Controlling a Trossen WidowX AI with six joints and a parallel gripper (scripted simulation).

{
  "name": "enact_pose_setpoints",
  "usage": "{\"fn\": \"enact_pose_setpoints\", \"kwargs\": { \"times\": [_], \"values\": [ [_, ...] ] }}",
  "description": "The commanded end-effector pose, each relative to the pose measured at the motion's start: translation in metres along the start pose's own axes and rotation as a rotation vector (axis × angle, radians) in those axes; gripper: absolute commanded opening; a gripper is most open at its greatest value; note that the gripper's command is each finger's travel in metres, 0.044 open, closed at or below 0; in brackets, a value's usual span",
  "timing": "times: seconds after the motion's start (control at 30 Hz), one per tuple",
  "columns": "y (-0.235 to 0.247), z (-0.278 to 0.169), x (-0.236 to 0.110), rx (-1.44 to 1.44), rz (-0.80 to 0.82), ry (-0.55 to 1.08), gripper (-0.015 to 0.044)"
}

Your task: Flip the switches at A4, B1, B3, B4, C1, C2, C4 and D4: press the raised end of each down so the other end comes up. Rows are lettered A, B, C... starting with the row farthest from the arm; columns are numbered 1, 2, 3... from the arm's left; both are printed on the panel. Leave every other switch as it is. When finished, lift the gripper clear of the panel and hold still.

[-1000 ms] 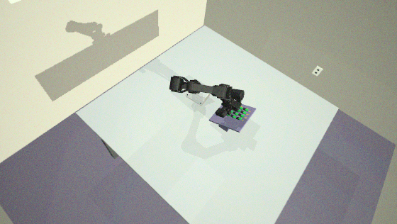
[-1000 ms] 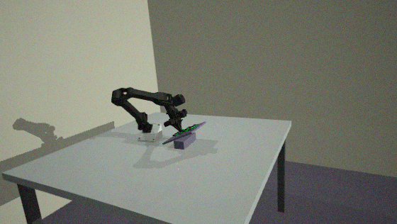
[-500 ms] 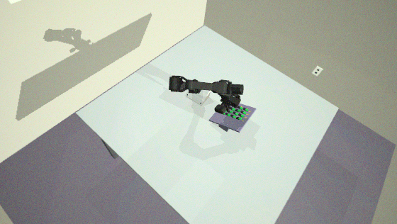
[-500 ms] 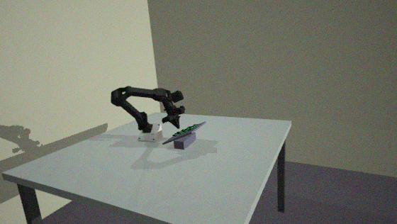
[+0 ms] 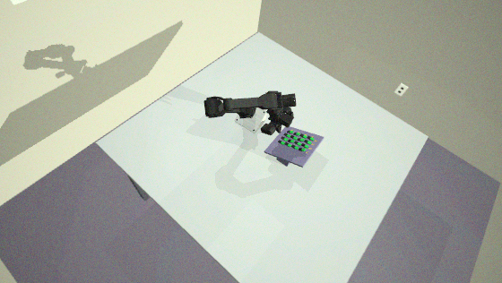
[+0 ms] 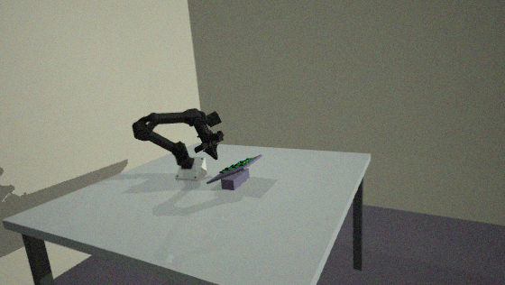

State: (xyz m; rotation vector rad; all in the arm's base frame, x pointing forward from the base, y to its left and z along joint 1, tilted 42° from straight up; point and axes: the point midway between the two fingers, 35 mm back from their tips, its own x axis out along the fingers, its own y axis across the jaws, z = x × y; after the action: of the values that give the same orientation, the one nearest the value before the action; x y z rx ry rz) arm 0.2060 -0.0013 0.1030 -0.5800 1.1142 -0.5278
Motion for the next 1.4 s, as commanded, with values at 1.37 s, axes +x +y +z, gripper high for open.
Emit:
{"fn": "enact_pose_setpoints", "kwargs": {
  "times": [1.37],
  "values": [
    [-0.001, -0.010, 0.060, 0.003, -0.005, -0.025, 0.0000]
  ]
}}
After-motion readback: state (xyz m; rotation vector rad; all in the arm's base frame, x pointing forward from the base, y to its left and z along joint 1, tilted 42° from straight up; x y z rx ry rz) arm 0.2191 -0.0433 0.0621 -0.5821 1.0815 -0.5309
